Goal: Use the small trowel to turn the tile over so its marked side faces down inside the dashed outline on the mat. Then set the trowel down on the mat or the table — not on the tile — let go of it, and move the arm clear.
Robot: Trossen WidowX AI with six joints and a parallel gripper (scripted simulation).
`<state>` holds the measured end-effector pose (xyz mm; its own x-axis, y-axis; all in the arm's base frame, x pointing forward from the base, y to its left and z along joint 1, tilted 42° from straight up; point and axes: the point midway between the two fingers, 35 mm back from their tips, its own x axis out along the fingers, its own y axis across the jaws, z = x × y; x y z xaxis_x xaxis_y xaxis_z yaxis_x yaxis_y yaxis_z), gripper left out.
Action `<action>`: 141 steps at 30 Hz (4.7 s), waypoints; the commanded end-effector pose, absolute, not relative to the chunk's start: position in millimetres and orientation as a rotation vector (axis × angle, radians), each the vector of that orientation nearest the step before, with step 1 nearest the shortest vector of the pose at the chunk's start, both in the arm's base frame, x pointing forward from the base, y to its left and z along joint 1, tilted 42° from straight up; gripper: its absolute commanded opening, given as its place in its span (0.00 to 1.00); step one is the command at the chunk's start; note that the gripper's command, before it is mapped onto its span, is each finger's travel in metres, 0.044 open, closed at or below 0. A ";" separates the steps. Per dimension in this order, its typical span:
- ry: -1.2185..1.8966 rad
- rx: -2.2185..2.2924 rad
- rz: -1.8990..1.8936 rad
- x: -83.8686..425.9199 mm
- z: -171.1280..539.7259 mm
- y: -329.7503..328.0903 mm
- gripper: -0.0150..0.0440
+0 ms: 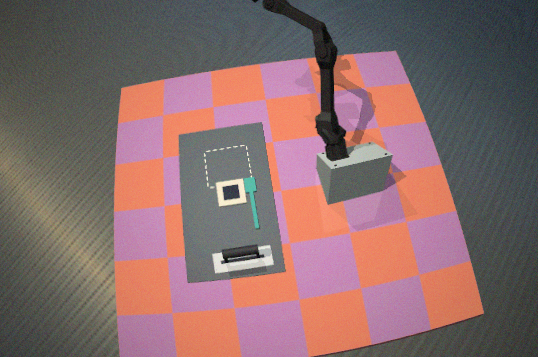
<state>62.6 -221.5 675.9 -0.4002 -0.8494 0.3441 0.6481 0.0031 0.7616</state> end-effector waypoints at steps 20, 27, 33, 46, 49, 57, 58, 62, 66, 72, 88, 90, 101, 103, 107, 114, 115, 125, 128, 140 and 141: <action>-1.100 0.259 -1.661 62.6 675.9 -221.5 0.42; -1.100 0.259 -1.660 62.6 675.9 -221.5 0.25; -1.100 0.259 -1.660 62.6 675.9 -221.5 0.25; -1.100 0.259 -1.660 62.6 675.9 -221.5 0.42; -1.100 0.259 -1.660 62.6 675.9 -221.5 0.42; -1.100 0.259 -1.660 62.6 675.9 -221.5 0.42; -1.100 0.259 -1.660 62.6 675.9 -221.5 0.42; -1.100 0.259 -1.660 62.6 675.9 -221.5 0.42; -1.100 0.259 -1.660 62.6 675.9 -221.5 0.29; -1.100 0.259 -1.660 62.6 675.9 -221.5 0.25; -1.084 0.243 -1.634 72.6 675.7 -224.0 0.60; -1.063 0.221 -1.597 86.2 675.1 -226.8 0.69; -0.784 0.206 -1.428 208.8 639.8 -253.5 0.71; -0.735 0.203 -1.389 231.4 631.9 -253.5 0.71; -0.660 0.205 -1.336 266.4 616.3 -253.0 0.71; -0.470 0.222 -1.225 352.8 563.9 -243.8 0.71; -0.442 0.224 -1.209 364.6 555.5 -241.1 0.71; -0.198 0.192 -1.078 455.0 479.3 -203.9 0.71; -0.109 0.173 -1.037 481.4 449.6 -189.0 0.71; 0.252 0.094 -0.867 563.2 312.2 -111.0 0.71; 0.284 0.088 -0.853 568.0 298.9 -103.1 0.71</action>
